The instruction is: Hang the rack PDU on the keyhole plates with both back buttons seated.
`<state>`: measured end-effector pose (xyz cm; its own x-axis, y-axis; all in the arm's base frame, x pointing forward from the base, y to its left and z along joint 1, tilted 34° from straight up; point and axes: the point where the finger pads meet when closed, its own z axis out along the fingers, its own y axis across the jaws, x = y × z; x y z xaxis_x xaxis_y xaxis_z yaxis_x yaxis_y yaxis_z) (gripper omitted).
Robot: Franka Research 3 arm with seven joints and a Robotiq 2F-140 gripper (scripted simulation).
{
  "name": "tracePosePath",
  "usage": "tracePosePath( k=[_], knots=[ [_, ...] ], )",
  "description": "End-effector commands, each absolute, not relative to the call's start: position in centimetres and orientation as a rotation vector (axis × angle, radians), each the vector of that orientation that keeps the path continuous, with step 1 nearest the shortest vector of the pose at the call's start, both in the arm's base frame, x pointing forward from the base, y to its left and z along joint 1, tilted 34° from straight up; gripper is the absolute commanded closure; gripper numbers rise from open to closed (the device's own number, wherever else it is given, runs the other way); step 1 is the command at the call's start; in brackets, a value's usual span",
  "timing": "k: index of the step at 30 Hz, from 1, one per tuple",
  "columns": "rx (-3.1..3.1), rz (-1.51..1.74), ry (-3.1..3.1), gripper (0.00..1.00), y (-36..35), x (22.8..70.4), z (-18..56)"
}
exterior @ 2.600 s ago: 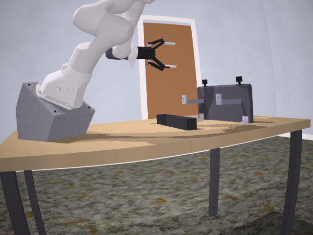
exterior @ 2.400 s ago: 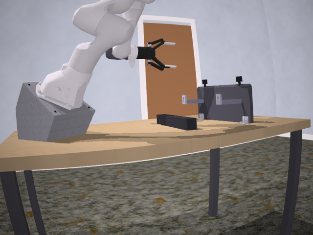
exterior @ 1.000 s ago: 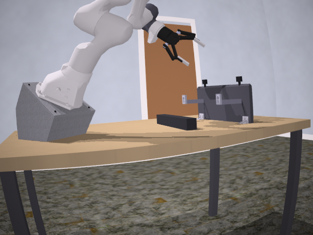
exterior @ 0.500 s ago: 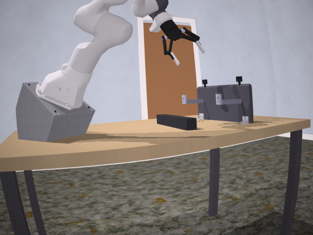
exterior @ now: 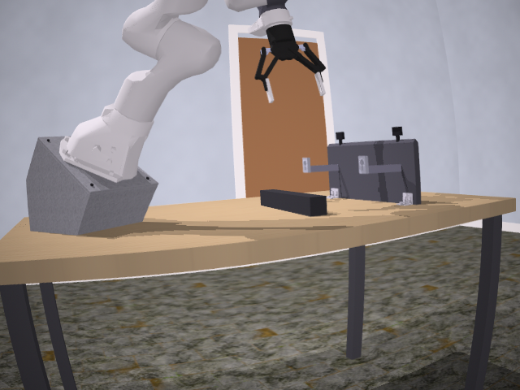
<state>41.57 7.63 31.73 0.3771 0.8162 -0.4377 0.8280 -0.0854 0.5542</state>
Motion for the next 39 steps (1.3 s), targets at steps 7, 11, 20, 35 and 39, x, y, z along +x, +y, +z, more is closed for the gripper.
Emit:
tracePosePath(
  k=[7,11,20,35,39],
  knots=[
    [1.913,-0.050,1.623,0.00,8.2,38.7,30.5],
    [1.935,-0.039,1.651,0.00,8.4,38.0,30.3],
    [1.935,-0.039,1.651,0.00,8.4,38.0,30.3],
    [1.937,-0.039,1.653,0.45,8.4,37.9,30.2],
    [1.937,-0.039,1.653,0.45,8.4,37.9,30.2]
  ],
)
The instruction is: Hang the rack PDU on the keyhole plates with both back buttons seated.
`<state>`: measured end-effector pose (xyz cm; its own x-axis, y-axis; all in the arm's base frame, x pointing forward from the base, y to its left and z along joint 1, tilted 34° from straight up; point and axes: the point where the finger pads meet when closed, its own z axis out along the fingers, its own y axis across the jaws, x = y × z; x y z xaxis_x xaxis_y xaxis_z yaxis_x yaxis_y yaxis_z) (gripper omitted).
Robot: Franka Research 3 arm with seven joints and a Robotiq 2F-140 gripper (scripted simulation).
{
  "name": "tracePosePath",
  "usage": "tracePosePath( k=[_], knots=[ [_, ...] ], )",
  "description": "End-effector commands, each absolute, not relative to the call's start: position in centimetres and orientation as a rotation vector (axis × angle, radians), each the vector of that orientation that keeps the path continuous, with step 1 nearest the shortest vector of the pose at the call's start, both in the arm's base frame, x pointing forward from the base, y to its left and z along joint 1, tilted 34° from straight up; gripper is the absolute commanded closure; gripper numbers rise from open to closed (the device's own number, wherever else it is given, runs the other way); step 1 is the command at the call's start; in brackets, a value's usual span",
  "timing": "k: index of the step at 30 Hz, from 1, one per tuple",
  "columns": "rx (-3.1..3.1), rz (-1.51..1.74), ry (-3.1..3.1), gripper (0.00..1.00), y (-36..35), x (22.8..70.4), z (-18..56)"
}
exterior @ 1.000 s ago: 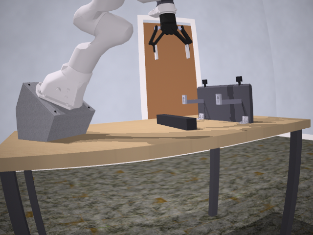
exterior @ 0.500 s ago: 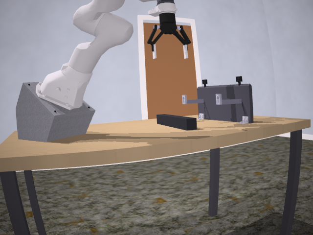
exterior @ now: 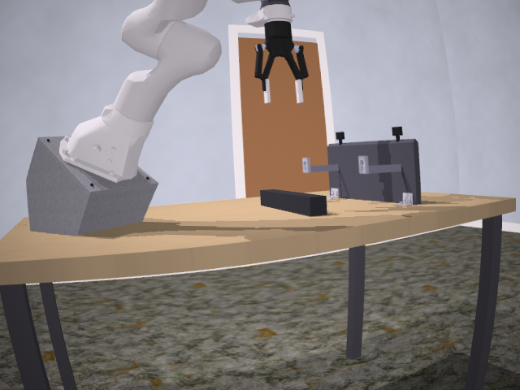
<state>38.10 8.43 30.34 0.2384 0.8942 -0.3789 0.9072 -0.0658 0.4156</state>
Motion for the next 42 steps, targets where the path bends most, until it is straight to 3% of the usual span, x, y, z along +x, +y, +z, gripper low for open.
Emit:
tracePosePath(
  k=[1,42],
  knots=[
    [1.937,-0.039,1.653,0.45,8.4,37.9,30.2],
    [1.937,-0.039,1.653,0.45,7.4,38.7,28.4]
  ],
)
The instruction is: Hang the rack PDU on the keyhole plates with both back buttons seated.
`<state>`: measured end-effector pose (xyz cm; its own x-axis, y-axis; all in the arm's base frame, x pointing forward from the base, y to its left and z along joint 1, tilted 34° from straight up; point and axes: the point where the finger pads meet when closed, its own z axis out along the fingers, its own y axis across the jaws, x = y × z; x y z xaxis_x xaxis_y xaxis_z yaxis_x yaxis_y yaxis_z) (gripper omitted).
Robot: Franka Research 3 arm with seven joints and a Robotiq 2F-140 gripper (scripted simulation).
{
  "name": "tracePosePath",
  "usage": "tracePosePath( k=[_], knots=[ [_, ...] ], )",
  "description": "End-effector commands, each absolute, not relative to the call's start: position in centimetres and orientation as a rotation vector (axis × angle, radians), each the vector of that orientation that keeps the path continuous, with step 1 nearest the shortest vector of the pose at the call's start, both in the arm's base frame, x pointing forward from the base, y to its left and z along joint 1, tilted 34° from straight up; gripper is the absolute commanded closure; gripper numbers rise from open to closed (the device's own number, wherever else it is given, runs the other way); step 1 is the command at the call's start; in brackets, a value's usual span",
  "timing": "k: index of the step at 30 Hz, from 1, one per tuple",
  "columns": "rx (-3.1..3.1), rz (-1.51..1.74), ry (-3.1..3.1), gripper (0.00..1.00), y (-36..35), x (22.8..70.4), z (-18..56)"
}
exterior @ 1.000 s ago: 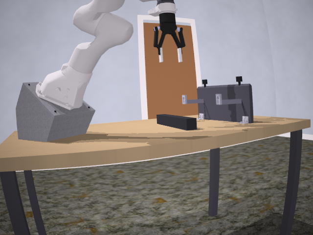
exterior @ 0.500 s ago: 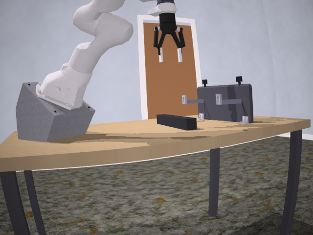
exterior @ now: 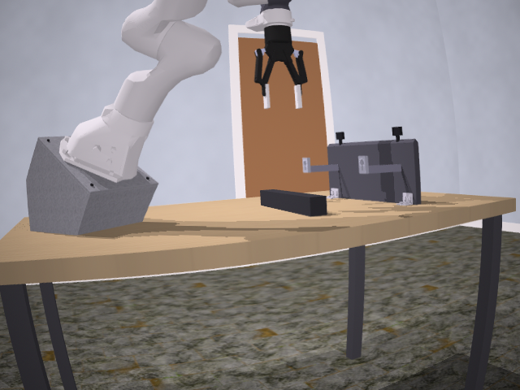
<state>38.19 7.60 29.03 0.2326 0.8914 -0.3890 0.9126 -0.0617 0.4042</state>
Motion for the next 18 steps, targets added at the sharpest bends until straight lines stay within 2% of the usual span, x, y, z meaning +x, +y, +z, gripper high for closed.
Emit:
tracePosePath(
  k=[1,18],
  knots=[
    [1.937,-0.039,1.653,0.45,7.2,38.8,28.0],
    [1.937,-0.039,1.653,0.45,3.0,41.9,20.4]
  ],
)
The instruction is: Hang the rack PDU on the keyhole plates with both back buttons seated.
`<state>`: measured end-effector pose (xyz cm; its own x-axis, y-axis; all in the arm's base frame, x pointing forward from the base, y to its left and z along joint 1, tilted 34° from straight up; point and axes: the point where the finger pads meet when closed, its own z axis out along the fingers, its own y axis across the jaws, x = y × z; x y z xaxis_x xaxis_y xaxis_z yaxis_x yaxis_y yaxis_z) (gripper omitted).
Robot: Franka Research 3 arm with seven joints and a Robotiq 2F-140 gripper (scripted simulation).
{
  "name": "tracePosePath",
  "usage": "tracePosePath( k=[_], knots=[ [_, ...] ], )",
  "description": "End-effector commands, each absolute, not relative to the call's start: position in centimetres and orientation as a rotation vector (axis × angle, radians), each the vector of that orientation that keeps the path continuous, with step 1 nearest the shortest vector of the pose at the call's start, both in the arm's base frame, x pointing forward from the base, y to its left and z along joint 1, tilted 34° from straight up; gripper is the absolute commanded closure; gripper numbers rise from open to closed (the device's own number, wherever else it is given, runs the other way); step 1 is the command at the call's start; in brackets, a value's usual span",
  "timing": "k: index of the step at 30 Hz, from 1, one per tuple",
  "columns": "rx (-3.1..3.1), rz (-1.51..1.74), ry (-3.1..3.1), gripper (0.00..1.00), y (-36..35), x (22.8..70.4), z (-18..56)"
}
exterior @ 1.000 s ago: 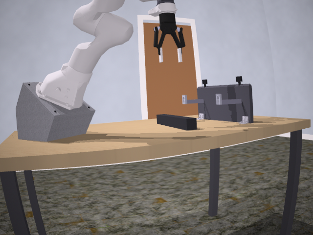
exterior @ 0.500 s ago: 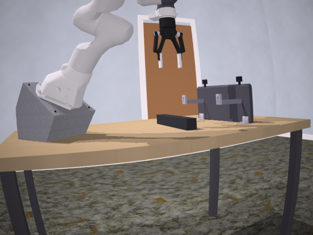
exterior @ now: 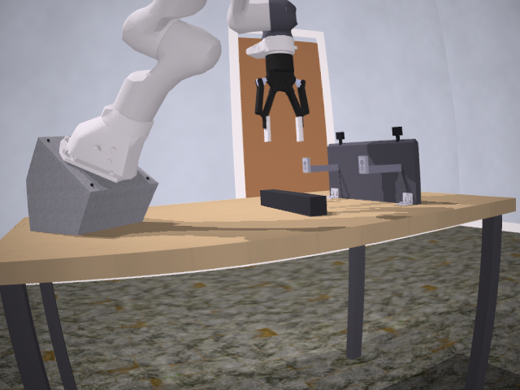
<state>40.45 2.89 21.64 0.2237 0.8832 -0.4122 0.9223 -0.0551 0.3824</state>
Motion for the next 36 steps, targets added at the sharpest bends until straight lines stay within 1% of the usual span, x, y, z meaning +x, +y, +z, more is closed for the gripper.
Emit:
tracePosePath(
  k=[1,8,36],
  knots=[
    [1.937,-0.039,1.653,0.45,2.8,42.1,19.9],
    [1.937,-0.039,1.653,0.45,1.4,43.2,17.2],
    [1.937,-0.039,1.653,0.45,-0.3,44.4,14.1]
  ],
)
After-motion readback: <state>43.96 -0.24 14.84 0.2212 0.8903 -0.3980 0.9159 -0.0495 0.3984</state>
